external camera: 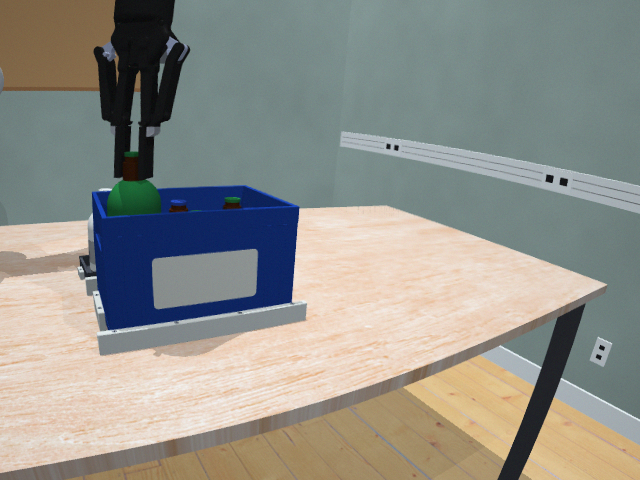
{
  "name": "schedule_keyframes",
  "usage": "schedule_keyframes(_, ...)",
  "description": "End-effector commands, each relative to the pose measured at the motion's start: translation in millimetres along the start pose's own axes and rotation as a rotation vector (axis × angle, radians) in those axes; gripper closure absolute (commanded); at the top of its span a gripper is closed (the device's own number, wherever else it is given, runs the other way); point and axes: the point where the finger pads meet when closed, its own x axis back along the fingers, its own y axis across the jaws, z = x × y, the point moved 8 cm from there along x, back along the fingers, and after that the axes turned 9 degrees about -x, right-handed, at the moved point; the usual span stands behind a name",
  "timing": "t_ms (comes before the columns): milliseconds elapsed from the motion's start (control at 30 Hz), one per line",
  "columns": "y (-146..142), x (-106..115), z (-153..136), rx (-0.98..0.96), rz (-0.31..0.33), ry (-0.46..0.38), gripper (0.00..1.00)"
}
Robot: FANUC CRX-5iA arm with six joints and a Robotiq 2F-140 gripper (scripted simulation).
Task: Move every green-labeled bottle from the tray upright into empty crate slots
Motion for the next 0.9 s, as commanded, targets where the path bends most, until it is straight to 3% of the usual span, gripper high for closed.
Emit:
schedule_keyframes(0,0.3,-2.1,-0.2,0.0,-0.002,-0.001,0.9)
schedule_keyframes(867,0.4,-27.3,-0.3,0.0,-0.002,-0.001,0.9)
